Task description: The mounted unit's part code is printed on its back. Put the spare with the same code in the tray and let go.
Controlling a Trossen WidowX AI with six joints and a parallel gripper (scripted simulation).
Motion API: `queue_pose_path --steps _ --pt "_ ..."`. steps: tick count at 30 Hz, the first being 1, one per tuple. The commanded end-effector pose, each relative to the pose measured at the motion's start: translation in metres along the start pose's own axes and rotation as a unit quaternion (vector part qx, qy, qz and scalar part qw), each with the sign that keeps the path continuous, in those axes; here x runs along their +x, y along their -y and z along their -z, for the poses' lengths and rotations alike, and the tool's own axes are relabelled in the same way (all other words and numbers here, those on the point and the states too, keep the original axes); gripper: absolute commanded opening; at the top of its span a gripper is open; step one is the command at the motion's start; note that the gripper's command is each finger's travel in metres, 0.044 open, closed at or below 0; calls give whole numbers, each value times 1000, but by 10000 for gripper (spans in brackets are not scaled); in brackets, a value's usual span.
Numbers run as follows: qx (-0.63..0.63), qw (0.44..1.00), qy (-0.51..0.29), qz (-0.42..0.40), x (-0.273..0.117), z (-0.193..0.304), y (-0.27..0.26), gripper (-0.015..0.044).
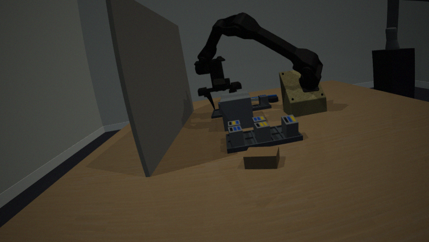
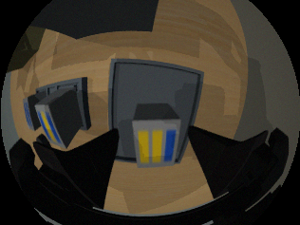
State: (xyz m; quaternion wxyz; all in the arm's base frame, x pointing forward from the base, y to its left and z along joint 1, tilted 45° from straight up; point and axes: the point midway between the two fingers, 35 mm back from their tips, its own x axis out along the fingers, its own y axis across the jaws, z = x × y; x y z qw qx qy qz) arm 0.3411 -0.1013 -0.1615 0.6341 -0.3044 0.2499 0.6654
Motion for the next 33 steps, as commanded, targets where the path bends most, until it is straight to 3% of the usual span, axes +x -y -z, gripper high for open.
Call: queue_pose_path --steps 1,3,9,33 --pt "0 1000 0 0 0 0 0 440" --pt "0 1000 0 0 -12 1 2 440" --pt "4 1000 2 -1 -105 0 -1 440" --pt "7 1000 -2 12 -108 3 0 440"
